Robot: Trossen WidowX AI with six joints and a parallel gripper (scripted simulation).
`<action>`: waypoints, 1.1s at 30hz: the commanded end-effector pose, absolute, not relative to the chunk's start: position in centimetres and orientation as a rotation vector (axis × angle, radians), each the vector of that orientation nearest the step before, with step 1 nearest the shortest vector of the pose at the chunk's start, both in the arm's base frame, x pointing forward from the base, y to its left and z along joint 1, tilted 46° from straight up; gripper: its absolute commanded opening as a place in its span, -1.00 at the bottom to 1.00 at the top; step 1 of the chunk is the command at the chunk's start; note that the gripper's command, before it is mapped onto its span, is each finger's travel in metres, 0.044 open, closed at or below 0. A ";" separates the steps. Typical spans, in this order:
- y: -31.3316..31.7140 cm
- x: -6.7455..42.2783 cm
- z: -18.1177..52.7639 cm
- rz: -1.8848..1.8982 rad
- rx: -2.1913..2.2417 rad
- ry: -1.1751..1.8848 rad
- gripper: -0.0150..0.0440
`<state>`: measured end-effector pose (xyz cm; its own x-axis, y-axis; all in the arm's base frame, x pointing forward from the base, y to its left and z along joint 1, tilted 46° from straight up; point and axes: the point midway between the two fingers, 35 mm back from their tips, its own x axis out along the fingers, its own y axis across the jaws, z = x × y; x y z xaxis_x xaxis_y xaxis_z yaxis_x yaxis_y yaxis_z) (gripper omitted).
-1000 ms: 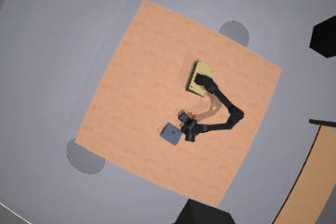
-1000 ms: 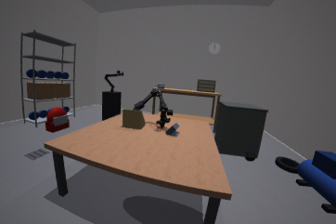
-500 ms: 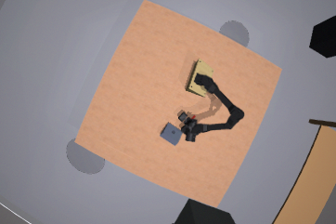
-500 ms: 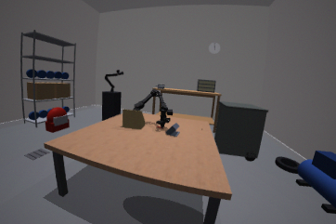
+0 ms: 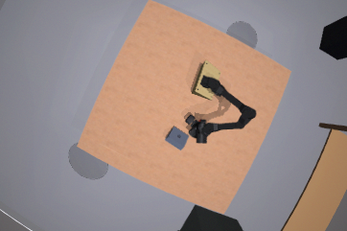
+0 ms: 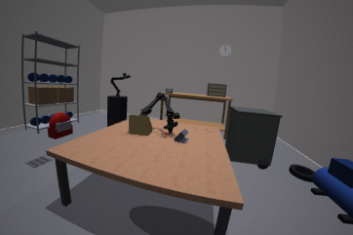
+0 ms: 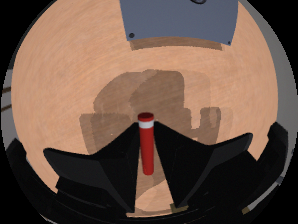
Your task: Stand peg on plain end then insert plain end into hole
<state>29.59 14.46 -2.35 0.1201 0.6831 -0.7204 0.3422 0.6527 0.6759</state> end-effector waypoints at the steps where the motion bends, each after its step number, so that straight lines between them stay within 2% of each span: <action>1: 14.4 29.2 -2.3 0.287 0.902 1.464 -0.33; 33: 13.7 27.8 -0.9 0.152 0.905 1.210 -0.33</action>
<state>28.13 13.68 -0.89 0.3765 0.5617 -0.7367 0.3452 0.6530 0.6742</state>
